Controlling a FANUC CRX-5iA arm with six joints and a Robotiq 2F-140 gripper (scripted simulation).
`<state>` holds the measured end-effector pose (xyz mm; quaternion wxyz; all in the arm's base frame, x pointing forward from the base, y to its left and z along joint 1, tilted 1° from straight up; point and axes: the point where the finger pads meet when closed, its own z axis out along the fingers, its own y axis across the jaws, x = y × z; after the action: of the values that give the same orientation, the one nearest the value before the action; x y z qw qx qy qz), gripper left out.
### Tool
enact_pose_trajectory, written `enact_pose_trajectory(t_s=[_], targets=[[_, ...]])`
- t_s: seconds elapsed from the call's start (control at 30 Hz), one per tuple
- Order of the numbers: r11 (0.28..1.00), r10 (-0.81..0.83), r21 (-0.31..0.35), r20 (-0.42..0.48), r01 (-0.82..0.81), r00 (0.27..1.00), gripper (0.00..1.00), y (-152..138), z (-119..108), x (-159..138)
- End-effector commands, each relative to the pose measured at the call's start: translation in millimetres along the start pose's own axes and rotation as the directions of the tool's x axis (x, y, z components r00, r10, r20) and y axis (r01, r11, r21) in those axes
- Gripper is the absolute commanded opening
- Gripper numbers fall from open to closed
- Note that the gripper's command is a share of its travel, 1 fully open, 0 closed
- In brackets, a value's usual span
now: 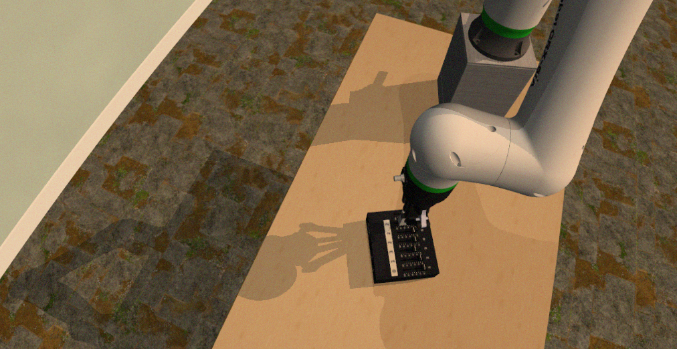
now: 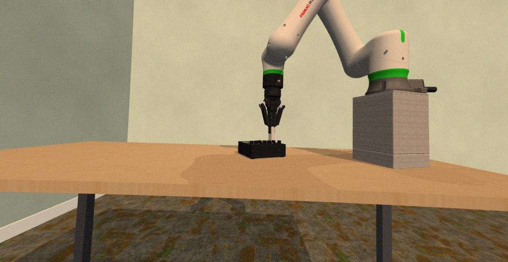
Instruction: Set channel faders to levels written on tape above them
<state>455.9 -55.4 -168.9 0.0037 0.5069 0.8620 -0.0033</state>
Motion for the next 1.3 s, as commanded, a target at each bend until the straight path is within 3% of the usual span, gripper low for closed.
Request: enact_pose_trajectory(t_s=[0.0,1.27], targets=[[1.000,0.000,0.000,0.000,0.000,1.000,0.00,0.1,-0.1,-0.1],[1.000,0.000,0.000,0.000,0.000,1.000,0.00,0.1,-6.0,-6.1]])
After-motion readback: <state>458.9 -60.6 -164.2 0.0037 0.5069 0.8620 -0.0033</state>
